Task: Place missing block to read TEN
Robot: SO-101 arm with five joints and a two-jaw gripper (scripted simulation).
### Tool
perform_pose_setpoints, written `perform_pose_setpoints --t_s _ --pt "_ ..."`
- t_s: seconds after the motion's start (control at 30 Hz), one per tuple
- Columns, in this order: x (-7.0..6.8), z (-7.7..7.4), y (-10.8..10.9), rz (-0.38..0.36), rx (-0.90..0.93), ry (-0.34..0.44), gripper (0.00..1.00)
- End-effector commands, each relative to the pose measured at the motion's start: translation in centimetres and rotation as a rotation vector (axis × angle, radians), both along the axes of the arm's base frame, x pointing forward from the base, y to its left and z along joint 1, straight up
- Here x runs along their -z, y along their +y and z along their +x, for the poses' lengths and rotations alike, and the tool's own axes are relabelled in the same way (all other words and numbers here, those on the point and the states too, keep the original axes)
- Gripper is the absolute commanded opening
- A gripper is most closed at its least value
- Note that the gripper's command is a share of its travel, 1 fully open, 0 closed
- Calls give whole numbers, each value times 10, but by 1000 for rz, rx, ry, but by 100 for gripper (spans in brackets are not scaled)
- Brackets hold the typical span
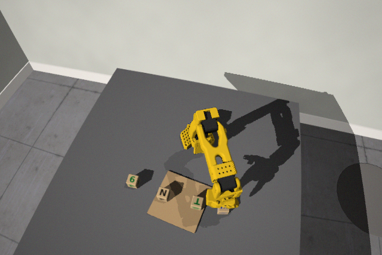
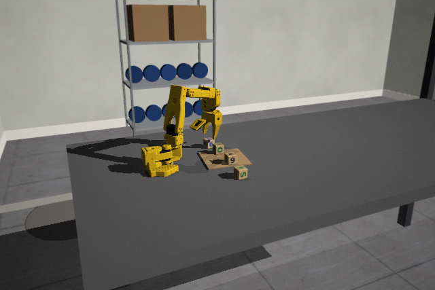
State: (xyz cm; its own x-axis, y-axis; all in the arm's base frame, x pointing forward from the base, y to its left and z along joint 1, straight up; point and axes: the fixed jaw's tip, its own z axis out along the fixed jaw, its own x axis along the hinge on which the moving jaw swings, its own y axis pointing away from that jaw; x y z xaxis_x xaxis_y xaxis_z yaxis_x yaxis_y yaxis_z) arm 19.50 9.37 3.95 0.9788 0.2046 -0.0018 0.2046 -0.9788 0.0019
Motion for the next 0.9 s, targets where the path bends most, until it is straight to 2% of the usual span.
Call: perform_pose_setpoints --t_s 0.0,0.47,0.87 --pt "-9 8 6 46 -11 -84 35" --pt "5 8 6 46 -11 -84 35" --pt "7 8 6 46 -11 -84 35"
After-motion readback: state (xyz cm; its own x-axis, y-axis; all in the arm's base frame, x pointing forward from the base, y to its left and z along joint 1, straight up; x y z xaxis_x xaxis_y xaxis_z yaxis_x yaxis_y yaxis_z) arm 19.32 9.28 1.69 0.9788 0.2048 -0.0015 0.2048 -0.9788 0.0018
